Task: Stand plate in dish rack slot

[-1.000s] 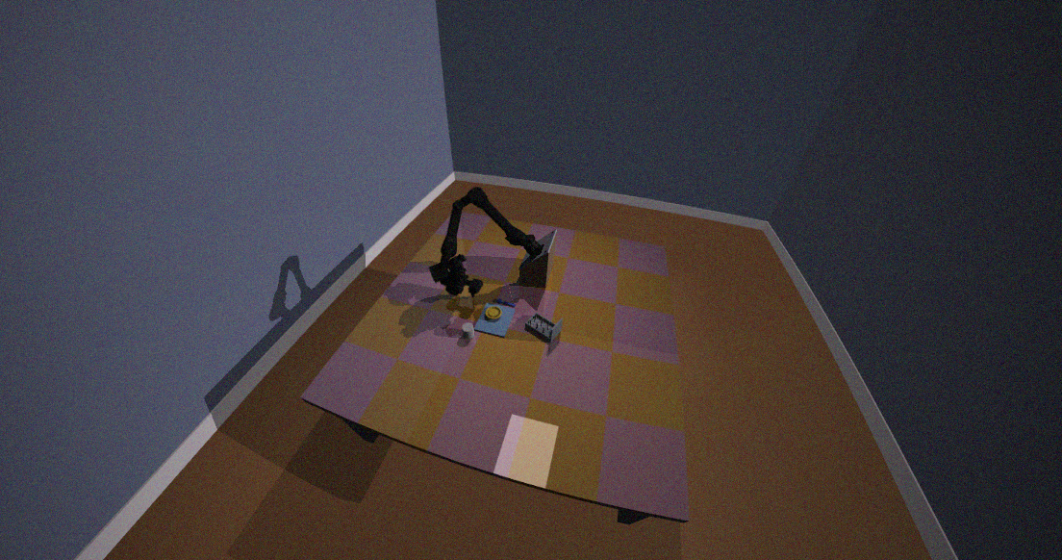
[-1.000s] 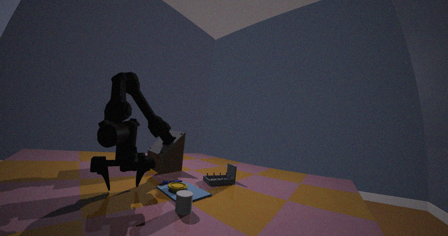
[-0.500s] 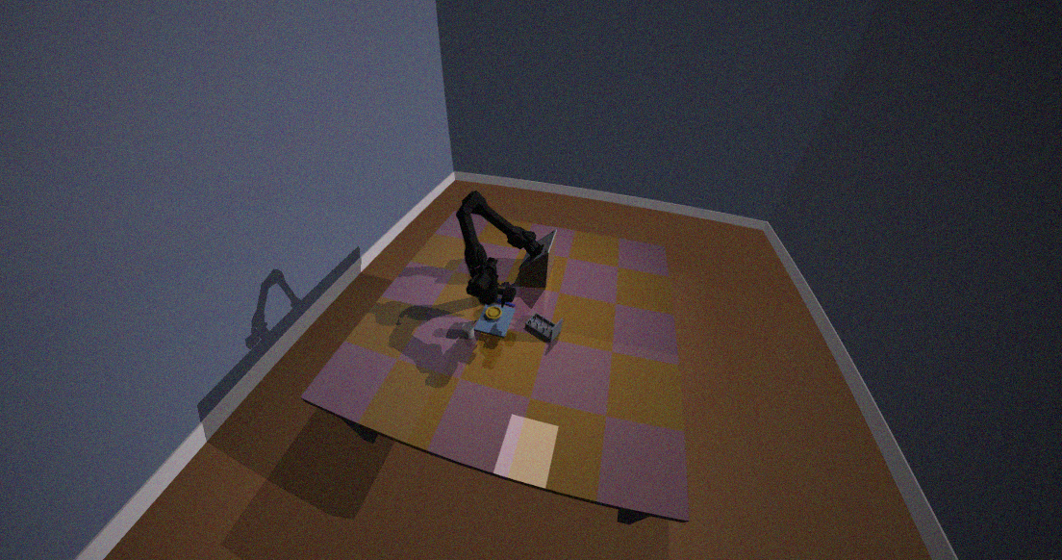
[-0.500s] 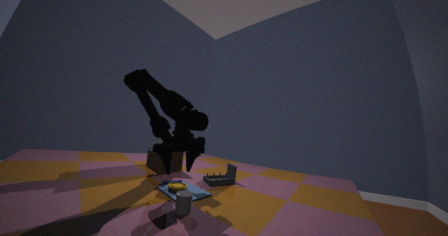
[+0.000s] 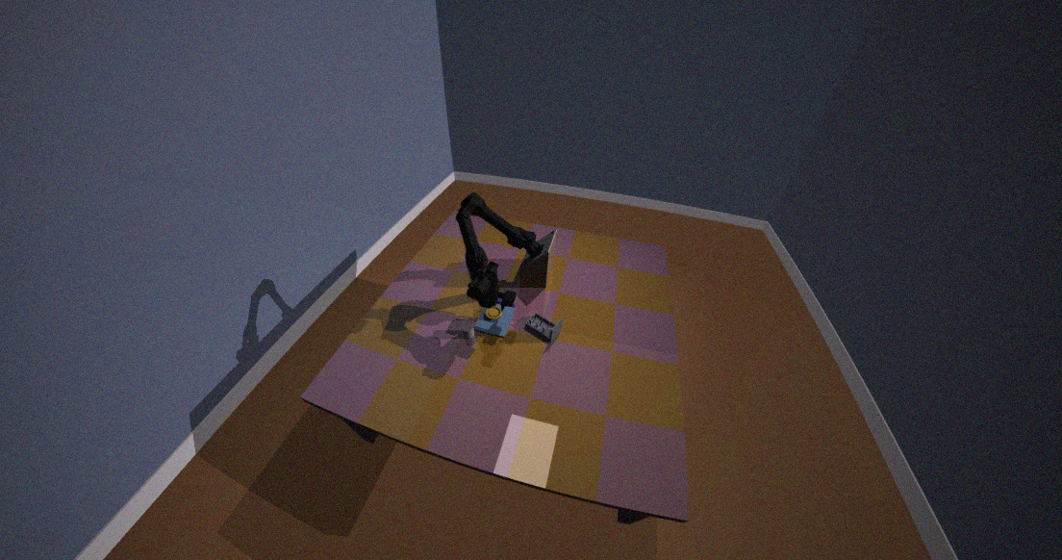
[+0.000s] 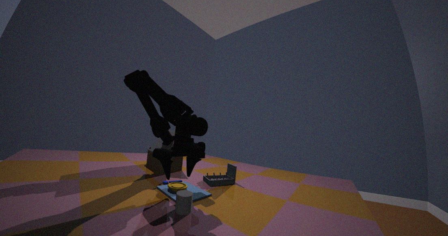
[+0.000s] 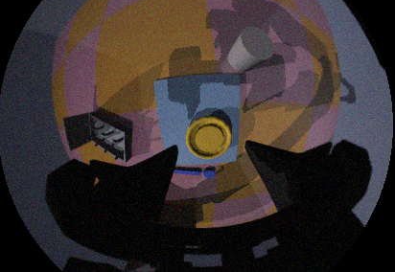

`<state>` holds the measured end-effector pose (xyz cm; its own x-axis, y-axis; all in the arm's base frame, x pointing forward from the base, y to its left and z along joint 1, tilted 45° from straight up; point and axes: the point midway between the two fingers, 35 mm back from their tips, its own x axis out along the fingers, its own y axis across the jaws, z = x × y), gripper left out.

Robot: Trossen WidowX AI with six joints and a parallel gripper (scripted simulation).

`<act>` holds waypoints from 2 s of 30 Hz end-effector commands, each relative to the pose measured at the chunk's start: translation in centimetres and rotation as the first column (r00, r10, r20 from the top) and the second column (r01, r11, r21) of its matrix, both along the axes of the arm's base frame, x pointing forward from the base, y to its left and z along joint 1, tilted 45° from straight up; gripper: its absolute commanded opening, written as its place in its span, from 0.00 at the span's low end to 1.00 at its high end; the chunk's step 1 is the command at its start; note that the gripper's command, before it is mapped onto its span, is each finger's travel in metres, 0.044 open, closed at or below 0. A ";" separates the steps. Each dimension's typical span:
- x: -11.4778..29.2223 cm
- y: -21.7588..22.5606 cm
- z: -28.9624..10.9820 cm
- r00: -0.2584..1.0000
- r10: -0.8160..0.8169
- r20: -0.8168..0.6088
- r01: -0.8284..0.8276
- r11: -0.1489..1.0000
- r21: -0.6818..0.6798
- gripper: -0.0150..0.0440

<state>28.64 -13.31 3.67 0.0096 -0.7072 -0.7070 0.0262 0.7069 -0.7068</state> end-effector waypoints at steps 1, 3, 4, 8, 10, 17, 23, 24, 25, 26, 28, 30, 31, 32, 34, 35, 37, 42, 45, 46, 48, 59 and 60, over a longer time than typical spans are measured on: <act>-0.2 -0.4 -0.6 1.000 0.004 -0.012 -0.004 1.000 0.000 0.93; -0.2 -0.6 -0.8 1.000 0.004 -0.012 -0.004 1.000 0.000 0.93; -0.2 -0.8 -0.9 1.000 0.004 -0.012 -0.004 1.000 0.000 0.93; -0.2 -1.2 -1.4 1.000 0.004 -0.012 -0.004 1.000 -0.001 0.93; -0.2 -1.5 -1.6 1.000 0.004 -0.012 -0.004 1.000 -0.001 0.93; -0.3 -2.3 -2.4 1.000 0.005 -0.012 -0.005 1.000 -0.002 0.93; -0.4 -2.9 -2.9 1.000 0.005 -0.013 -0.005 1.000 -0.004 0.93; -0.4 -2.9 -2.9 1.000 0.005 -0.013 -0.005 1.000 -0.004 0.93; -0.4 -2.9 -2.9 1.000 0.005 -0.013 -0.005 1.000 -0.004 0.92; -0.4 -2.9 -2.9 1.000 0.005 -0.013 -0.005 1.000 -0.004 0.91; -0.4 -2.9 -2.9 1.000 0.005 -0.013 -0.005 1.000 -0.004 0.90; -0.4 -2.9 -2.9 1.000 0.005 -0.013 -0.005 1.000 -0.004 0.90; -0.4 -2.9 -2.9 1.000 0.005 -0.013 -0.005 1.000 -0.004 0.90; -0.4 -2.9 -2.9 1.000 0.005 -0.013 -0.005 1.000 -0.004 0.90; -0.4 -2.9 -2.9 1.000 0.005 -0.013 -0.005 1.000 -0.004 0.88; -0.4 -2.9 -2.9 1.000 0.005 -0.013 -0.005 1.000 -0.004 0.87; -0.4 -2.9 -2.9 1.000 0.005 -0.013 -0.005 1.000 -0.004 0.84; -0.4 -2.9 -2.9 1.000 0.005 -0.013 -0.005 1.000 -0.004 0.79; -0.3 -2.8 -2.9 1.000 0.005 -0.012 -0.005 1.000 -0.004 0.69; -0.2 -2.6 -2.8 1.000 0.005 -0.012 -0.005 1.000 -0.002 0.64; 0.1 -1.9 -2.2 1.000 0.005 -0.011 -0.005 1.000 0.003 0.55; 1.2 2.6 1.4 1.000 0.006 -0.010 -0.006 1.000 0.022 0.25; 1.2 3.0 1.7 1.000 0.006 -0.010 -0.006 1.000 0.022 0.25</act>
